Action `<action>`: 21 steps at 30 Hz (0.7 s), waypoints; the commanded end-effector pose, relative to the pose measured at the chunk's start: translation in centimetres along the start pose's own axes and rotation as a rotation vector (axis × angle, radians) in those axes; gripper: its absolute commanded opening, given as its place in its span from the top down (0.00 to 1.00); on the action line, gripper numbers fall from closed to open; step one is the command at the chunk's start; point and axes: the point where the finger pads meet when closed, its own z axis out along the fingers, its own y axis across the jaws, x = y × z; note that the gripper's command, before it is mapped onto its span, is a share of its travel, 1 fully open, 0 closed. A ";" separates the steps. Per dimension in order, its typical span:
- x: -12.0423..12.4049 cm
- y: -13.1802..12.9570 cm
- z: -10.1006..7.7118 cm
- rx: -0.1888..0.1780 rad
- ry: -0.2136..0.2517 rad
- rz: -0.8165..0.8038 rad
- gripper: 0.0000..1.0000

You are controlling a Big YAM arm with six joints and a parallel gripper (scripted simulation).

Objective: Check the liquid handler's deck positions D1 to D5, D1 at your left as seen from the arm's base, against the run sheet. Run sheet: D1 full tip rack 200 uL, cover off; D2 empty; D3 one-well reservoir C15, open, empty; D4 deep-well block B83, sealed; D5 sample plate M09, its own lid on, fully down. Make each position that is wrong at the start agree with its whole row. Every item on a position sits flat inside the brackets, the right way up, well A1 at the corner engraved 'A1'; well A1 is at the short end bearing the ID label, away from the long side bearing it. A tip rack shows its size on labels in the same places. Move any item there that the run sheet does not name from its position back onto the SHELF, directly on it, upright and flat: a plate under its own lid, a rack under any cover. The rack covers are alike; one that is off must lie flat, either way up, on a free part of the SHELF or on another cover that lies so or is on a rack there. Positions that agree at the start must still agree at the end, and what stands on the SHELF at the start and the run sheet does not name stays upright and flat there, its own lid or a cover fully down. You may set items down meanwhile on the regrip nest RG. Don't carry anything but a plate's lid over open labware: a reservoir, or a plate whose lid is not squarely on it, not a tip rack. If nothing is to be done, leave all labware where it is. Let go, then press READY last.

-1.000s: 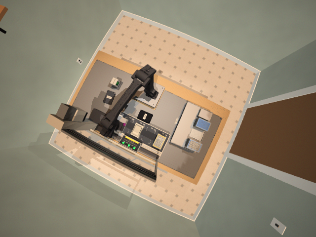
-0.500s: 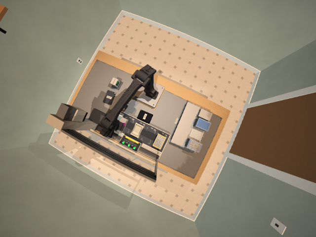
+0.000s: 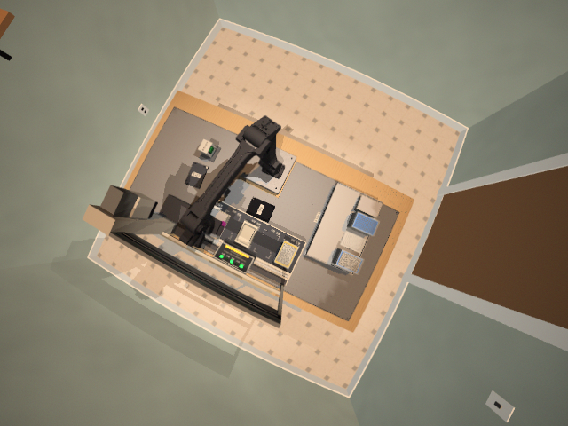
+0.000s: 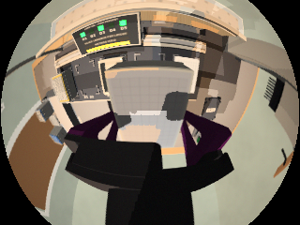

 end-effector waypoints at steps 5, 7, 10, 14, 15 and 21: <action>-1.9 0.4 -3.0 0.012 -0.067 -0.002 1.00; -1.9 0.4 -3.0 0.012 -0.067 -0.002 1.00; -1.9 0.4 -3.1 0.012 -0.068 -0.002 1.00; -1.9 0.4 -3.1 0.012 -0.068 -0.002 1.00; -1.9 0.4 -3.1 0.012 -0.068 -0.002 1.00; -2.4 0.3 -2.1 0.014 -0.078 -0.002 1.00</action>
